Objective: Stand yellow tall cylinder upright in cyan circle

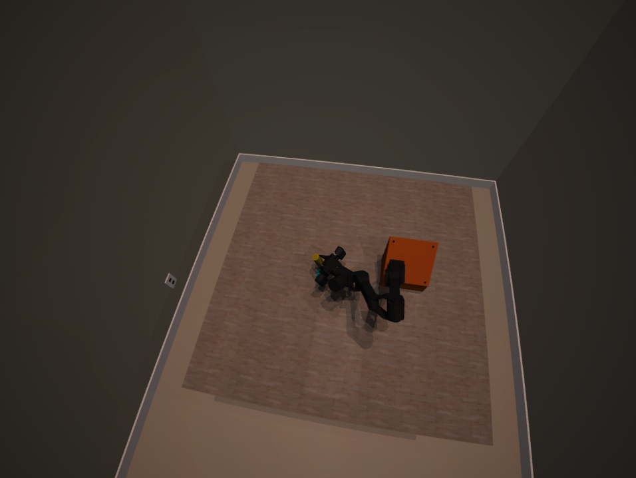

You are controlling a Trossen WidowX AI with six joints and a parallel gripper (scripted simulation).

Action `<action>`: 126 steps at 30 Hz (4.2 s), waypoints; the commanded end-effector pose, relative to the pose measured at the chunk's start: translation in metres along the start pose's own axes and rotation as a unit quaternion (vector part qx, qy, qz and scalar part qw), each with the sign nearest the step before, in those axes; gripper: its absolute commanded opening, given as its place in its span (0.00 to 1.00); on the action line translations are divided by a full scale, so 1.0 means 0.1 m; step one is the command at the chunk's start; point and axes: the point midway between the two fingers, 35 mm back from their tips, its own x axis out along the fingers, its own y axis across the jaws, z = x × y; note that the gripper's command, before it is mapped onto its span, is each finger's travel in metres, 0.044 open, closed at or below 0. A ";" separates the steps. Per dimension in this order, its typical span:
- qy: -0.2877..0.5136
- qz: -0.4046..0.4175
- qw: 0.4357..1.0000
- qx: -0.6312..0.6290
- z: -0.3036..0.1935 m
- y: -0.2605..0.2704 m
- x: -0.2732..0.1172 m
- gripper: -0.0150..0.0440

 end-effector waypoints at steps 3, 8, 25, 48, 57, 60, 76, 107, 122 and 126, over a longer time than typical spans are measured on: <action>-0.023 0.007 1.000 0.017 0.04 0.00 -0.07 0.43; -0.038 0.014 0.999 0.028 0.06 0.01 -0.12 0.43; -0.086 0.039 0.993 0.070 0.13 0.02 -0.31 0.43; -0.106 0.051 0.989 0.090 0.17 0.01 -0.40 0.43; -0.105 0.050 0.989 0.091 0.07 0.06 -0.35 0.43; -0.104 0.050 0.989 0.091 0.01 0.08 -0.33 0.43; -0.103 0.049 0.989 0.091 -0.34 0.16 -0.21 0.43; -0.099 0.050 0.990 0.085 -0.87 0.22 -0.12 0.43; -0.099 0.050 0.990 0.085 -0.87 0.22 -0.12 0.93; -0.099 0.049 0.990 0.085 -0.84 0.22 -0.12 0.93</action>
